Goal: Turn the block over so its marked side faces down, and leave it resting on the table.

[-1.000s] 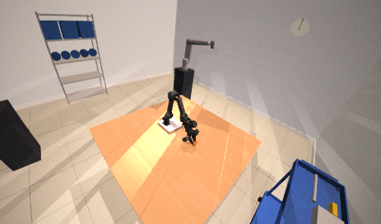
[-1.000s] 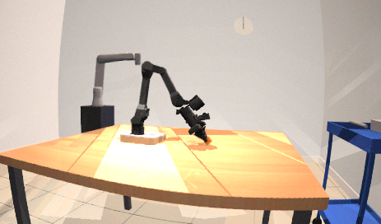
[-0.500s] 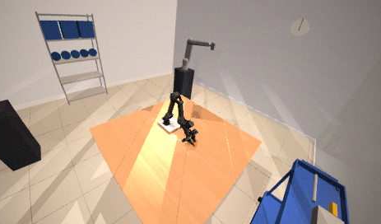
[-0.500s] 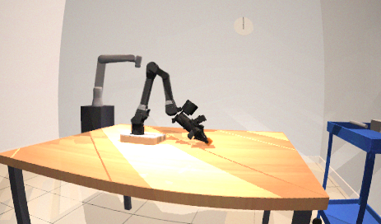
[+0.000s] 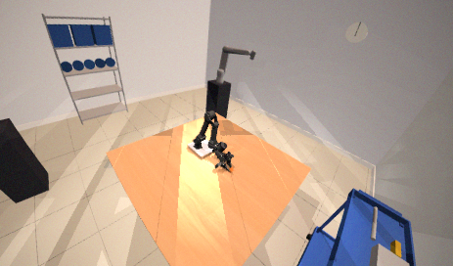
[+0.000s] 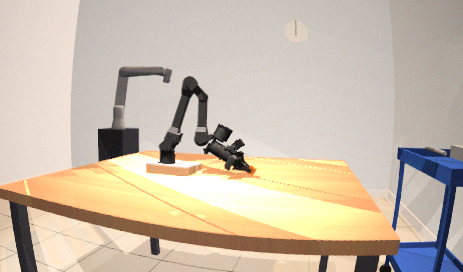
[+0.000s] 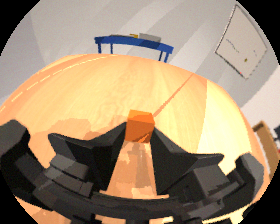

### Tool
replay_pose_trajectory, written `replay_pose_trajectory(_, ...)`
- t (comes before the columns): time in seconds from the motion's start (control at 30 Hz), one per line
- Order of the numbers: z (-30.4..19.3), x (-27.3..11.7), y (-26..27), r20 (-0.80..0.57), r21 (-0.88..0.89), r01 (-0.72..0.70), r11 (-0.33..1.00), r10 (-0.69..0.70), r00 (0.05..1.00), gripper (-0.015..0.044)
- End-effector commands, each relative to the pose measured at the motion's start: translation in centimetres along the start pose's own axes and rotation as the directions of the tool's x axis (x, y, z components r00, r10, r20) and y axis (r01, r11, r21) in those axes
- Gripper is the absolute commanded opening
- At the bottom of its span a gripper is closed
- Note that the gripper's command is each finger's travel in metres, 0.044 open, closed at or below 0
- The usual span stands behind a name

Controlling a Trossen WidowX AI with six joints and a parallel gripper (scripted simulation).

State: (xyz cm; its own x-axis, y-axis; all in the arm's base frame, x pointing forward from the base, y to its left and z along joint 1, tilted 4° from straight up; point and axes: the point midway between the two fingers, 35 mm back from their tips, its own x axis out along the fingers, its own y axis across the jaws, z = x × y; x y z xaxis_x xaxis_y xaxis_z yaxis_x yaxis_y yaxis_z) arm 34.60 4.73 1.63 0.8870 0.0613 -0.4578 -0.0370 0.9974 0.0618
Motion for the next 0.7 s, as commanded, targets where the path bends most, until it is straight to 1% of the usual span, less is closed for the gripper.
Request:
replay_pose_trajectory(0.0, -0.42, -0.1, -0.09, 0.007, 0.006, 0.005, 1.0, -0.005, 1.0, 0.0)
replay_pose_trajectory(0.37, -0.42, -0.1, -0.09, 0.007, 0.006, 0.005, 1.0, -0.005, 1.0, 0.0)
replay_pose_trajectory(0.67, -0.42, -0.1, -0.09, 0.007, 0.006, 0.005, 1.0, -0.005, 1.0, 0.0236)
